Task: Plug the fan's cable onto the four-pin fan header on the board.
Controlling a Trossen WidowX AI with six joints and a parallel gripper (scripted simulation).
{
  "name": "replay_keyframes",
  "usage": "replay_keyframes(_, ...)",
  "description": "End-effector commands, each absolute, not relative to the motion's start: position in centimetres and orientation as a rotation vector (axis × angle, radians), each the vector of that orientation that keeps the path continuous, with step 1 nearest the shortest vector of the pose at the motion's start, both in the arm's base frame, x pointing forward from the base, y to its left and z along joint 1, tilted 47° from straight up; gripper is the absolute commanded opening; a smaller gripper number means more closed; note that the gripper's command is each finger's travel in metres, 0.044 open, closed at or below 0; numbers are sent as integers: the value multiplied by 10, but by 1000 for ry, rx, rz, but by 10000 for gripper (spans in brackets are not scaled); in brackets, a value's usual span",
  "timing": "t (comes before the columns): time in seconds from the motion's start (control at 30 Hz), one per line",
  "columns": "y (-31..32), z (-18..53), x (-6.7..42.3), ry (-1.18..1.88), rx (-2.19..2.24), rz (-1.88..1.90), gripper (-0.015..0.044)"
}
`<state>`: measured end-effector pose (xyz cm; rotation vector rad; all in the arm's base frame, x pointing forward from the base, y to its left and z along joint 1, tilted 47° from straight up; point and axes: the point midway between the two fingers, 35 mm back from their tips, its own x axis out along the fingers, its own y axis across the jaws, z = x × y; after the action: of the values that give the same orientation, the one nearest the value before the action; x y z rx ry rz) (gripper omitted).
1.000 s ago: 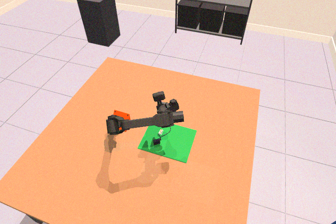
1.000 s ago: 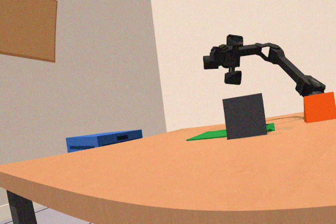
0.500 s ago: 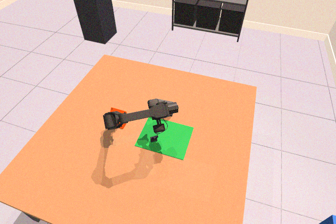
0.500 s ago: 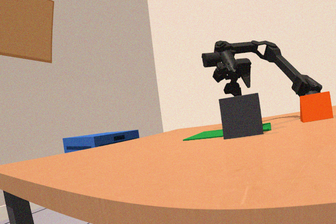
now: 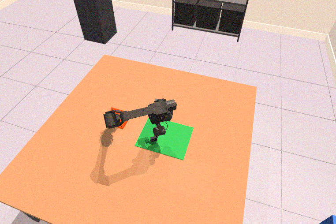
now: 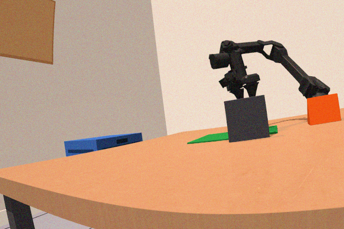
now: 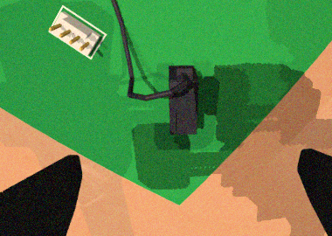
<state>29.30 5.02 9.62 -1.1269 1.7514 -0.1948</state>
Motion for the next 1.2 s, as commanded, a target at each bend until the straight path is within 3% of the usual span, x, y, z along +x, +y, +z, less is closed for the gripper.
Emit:
replay_keyframes(0.0,40,88,293,1751,-1142,-205,440)
replay_keyframes(1.17,-12,40,294,1750,-1144,-209,440)
